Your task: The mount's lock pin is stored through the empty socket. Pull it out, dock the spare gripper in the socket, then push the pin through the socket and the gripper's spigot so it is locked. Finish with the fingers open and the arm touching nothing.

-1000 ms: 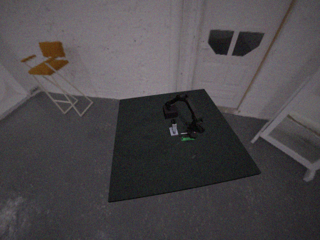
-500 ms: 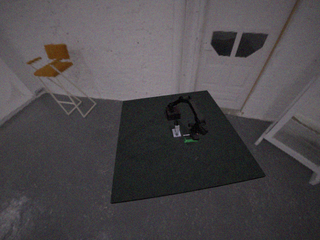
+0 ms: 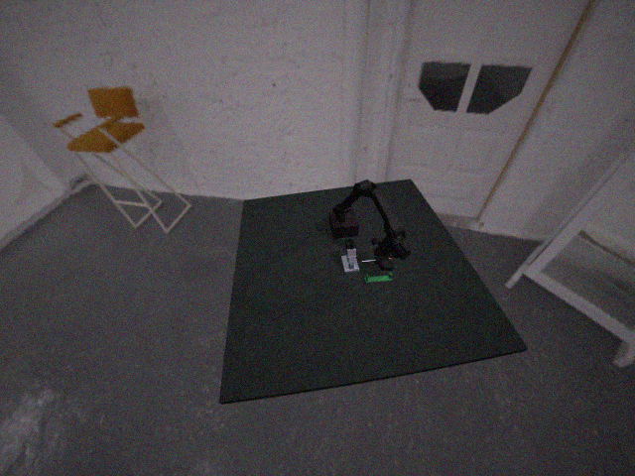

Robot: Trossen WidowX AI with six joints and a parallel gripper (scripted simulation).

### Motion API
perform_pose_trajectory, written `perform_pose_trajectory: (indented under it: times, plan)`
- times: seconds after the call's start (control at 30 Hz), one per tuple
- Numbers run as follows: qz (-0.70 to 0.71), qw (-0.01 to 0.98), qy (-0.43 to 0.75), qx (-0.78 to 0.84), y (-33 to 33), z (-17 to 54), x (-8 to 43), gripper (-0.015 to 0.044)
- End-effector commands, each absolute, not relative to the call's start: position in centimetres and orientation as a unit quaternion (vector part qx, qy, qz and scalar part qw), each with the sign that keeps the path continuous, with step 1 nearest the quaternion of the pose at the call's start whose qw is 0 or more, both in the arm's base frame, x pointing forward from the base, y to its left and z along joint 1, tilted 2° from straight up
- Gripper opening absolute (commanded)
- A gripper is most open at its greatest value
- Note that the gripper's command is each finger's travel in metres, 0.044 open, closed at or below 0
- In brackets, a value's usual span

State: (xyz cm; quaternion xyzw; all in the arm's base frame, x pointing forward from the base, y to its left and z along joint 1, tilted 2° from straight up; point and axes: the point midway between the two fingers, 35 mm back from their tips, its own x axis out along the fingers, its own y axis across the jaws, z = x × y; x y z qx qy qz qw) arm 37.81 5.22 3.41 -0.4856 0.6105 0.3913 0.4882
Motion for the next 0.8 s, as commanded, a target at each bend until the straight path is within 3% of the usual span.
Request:
perform_pose_trajectory:
  times: [0.0, 0.77]
  plan:
    - [0.391, 0.491, 0.609, -0.486, 5.5, 3.8, 36.9, 0.0]
    - [0.397, 0.487, 0.605, -0.49, 5.8, 4.1, 31.7, 0.0]
